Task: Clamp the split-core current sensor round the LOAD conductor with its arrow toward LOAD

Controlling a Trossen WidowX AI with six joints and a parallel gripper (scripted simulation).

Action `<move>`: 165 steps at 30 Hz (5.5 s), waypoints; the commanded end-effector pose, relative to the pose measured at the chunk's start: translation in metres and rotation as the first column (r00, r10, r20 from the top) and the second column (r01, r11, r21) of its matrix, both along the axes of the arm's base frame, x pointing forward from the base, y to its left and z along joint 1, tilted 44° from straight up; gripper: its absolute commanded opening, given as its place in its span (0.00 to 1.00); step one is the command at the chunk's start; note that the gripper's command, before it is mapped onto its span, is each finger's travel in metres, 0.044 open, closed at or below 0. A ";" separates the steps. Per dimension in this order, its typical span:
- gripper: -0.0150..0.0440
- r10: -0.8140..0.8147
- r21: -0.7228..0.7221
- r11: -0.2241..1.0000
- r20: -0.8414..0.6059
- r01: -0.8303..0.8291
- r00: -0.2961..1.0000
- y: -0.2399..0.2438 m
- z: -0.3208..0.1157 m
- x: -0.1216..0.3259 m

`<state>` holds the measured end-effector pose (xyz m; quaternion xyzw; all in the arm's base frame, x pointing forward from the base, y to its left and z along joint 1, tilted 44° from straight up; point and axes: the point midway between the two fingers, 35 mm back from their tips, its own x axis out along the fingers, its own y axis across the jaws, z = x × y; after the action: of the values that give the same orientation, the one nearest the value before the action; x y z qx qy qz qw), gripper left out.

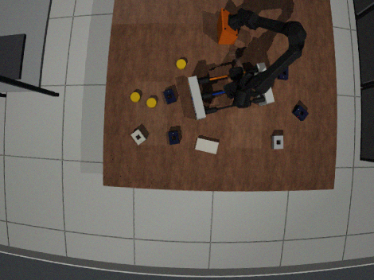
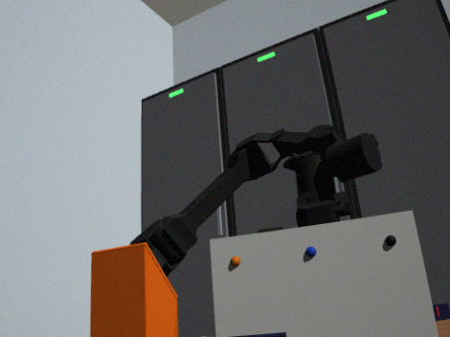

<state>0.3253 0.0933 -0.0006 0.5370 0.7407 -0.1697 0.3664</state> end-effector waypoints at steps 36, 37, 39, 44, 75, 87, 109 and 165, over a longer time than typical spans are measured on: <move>0.25 0.001 0.000 1.000 0.002 -0.001 1.000 0.000 0.000 0.000; 0.25 0.001 0.000 1.000 0.002 -0.001 1.000 0.000 0.000 0.000; 0.25 0.001 0.000 1.000 0.002 -0.001 1.000 0.000 0.000 0.000; 0.25 0.001 0.000 1.000 0.002 -0.001 1.000 0.000 0.000 0.000; 0.25 -0.009 0.006 1.000 0.006 0.009 1.000 -0.005 0.005 0.001; 0.25 -0.021 0.015 1.000 0.013 0.021 1.000 -0.011 0.011 0.002; 0.25 -0.021 0.015 1.000 0.013 0.021 1.000 -0.011 0.011 0.002; 0.25 -0.021 0.015 1.000 0.013 0.021 1.000 -0.011 0.011 0.002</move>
<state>0.3234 0.0935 0.0124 0.5445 0.7427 -0.1570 0.3567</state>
